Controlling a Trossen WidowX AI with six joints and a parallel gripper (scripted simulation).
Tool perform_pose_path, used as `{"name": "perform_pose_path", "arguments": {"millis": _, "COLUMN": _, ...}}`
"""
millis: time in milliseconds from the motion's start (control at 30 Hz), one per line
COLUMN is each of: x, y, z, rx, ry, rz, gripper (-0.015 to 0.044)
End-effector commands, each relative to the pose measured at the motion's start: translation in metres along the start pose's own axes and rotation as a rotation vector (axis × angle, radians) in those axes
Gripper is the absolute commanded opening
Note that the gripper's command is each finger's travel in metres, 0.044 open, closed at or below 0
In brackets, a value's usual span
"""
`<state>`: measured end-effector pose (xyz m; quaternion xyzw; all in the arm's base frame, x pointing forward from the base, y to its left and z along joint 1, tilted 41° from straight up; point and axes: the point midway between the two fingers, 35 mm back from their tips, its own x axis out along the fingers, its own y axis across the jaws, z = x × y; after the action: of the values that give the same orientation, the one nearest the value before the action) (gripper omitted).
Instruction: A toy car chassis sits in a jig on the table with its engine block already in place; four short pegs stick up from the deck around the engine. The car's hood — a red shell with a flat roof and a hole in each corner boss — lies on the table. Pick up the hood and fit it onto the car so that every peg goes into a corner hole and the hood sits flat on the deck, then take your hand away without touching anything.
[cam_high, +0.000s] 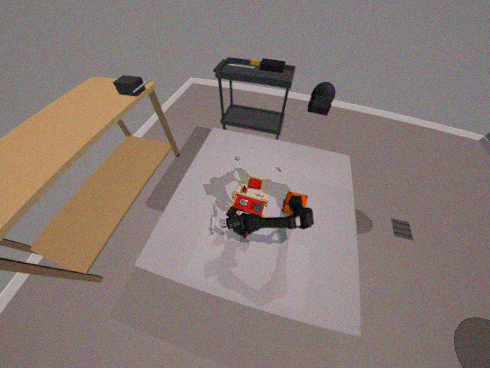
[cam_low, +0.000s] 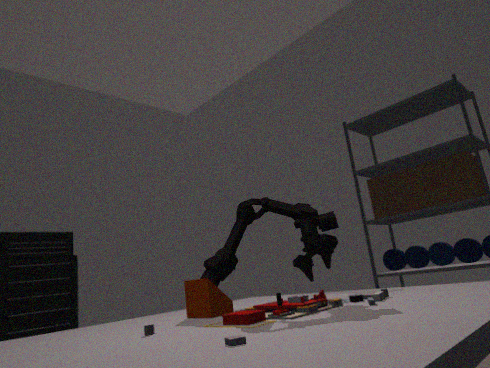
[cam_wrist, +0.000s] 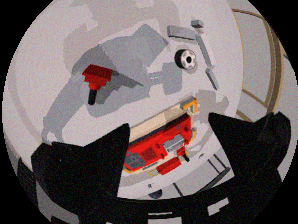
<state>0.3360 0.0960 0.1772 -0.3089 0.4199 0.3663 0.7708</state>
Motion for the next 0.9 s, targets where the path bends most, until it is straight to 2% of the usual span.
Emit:
{"name": "perform_pose_path", "arguments": {"millis": 0, "x": 0.025, "y": -0.031, "z": -0.045, "rx": 0.176, "ry": 0.067, "rz": 0.062, "gripper": 0.0440}}
{"name": "perform_pose_path", "arguments": {"millis": 333, "x": 0.073, "y": -0.072, "z": -0.178, "rx": 0.649, "ry": 0.149, "rz": 0.246, "gripper": 0.0440}}
{"name": "perform_pose_path", "arguments": {"millis": 633, "x": 0.098, "y": -0.061, "z": -0.299, "rx": 1.109, "ry": 0.095, "rz": 0.411, "gripper": 0.0440}}
{"name": "perform_pose_path", "arguments": {"millis": 733, "x": 0.102, "y": -0.051, "z": -0.322, "rx": 1.227, "ry": 0.061, "rz": 0.452, "gripper": 0.0440}}
{"name": "perform_pose_path", "arguments": {"millis": 867, "x": 0.102, "y": -0.050, "z": -0.324, "rx": 1.235, "ry": 0.059, "rz": 0.455, "gripper": 0.0440}}
